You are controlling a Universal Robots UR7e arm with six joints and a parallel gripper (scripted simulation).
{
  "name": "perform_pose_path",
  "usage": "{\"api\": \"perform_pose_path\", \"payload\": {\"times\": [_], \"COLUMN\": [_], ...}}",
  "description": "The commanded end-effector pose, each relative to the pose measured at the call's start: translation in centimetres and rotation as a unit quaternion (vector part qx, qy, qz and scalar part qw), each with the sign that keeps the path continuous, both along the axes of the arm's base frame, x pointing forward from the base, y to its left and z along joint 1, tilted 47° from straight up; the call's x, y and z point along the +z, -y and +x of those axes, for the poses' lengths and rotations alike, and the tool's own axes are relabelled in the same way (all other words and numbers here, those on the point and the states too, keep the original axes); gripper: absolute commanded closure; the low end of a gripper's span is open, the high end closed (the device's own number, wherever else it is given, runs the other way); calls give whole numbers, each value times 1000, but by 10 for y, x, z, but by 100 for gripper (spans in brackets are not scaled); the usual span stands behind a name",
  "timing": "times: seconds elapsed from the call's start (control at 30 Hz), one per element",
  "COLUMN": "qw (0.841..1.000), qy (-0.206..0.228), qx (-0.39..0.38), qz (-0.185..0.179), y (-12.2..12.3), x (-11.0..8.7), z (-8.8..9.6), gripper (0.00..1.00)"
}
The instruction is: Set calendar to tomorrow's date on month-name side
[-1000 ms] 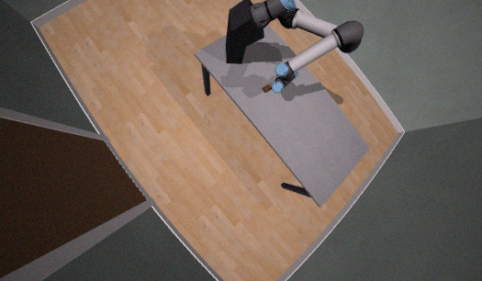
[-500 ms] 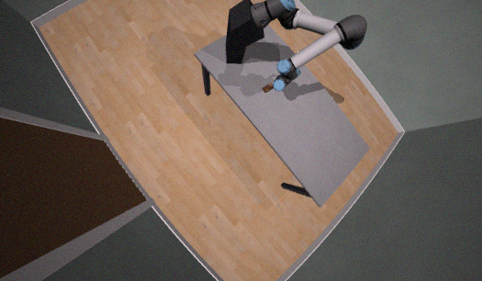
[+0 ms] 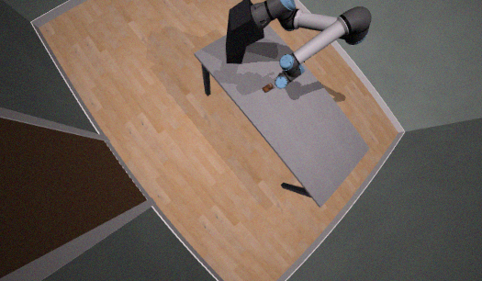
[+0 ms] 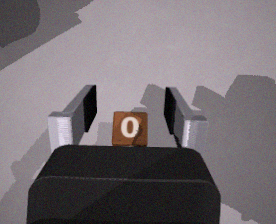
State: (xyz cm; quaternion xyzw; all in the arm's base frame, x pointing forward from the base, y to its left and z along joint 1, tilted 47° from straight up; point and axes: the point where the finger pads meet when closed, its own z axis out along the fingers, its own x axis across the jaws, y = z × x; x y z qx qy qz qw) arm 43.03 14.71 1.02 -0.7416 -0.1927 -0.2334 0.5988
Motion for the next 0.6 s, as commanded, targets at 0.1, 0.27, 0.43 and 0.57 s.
{"api": "perform_pose_path", "payload": {"times": [0.1,0.27,0.43,0.57], "qw": [1000,1000,1000,1000], "qy": [0,0,0,0], "qx": [0,-1,-4,-9], "qz": [0,-1,-8,-18], "y": [3,3,3,3], "x": [4,4,3,3], "z": [-3,-3,-3,-3], "gripper": [0,0,0,0]}}
